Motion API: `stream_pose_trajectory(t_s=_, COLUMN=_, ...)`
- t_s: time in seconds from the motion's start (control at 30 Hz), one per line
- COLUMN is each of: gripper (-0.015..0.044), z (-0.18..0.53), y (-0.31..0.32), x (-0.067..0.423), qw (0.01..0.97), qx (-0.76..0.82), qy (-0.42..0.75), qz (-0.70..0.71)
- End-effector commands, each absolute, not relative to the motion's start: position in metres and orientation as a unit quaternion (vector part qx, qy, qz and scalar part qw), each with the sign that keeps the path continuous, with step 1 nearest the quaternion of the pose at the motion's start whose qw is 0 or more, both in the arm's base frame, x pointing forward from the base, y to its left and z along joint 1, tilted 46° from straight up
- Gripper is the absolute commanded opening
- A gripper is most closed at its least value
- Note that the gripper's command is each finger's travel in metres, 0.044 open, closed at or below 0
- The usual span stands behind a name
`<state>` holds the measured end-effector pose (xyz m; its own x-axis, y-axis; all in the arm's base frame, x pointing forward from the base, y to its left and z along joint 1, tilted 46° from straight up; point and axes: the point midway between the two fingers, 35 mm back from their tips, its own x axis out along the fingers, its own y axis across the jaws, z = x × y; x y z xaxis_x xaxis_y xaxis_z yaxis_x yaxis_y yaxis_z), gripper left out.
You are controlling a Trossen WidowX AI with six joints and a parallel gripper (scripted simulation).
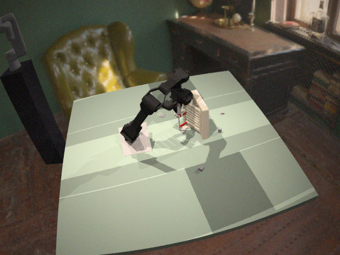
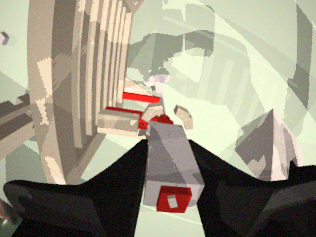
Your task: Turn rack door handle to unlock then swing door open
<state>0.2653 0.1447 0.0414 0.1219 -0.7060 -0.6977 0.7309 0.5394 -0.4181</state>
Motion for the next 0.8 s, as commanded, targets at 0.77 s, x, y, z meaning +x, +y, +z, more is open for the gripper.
stream_pose_trajectory(t_s=0.77, gripper=0.0020, z=0.082, y=0.100, x=0.244, qw=0.729, qx=-0.177, qy=0.562, qz=-0.348)
